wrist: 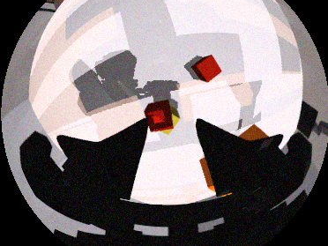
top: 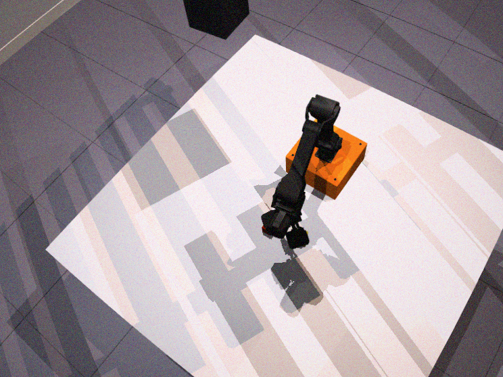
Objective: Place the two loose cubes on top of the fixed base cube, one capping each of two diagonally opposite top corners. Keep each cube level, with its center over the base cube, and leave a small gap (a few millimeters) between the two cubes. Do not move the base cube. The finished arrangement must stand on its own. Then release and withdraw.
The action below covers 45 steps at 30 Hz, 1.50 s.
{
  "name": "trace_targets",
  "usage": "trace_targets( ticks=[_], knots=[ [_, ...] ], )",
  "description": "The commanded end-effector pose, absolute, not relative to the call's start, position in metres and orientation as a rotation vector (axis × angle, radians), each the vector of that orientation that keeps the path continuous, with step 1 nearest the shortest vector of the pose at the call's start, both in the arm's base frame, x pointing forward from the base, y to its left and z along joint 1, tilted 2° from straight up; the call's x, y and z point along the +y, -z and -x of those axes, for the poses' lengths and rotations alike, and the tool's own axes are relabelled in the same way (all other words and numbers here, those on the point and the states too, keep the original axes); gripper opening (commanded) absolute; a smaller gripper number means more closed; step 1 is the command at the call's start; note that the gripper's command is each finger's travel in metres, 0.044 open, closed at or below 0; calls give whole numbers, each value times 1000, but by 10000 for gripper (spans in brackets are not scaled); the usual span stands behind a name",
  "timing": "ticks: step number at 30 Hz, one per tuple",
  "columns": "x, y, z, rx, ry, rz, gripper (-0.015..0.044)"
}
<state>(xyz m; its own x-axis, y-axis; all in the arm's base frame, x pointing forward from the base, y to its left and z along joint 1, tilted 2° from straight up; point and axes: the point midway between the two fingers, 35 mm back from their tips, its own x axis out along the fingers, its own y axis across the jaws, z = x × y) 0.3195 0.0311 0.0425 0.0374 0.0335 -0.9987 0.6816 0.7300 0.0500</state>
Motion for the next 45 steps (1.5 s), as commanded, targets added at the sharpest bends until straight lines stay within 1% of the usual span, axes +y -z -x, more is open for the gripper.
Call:
trace_targets(
  ticks=[1, 9, 15, 21, 45],
  knots=[
    [5, -53, -324, 1399, 727, -812, 265],
    [-57, -71, -319, 1182, 1169, -1261, 265],
    [-58, -70, -319, 1176, 1179, -1271, 265],
    [-56, -12, -322, 1176, 1179, -1271, 265],
    [-56, 19, -323, 1176, 1179, -1271, 265]
  ],
)
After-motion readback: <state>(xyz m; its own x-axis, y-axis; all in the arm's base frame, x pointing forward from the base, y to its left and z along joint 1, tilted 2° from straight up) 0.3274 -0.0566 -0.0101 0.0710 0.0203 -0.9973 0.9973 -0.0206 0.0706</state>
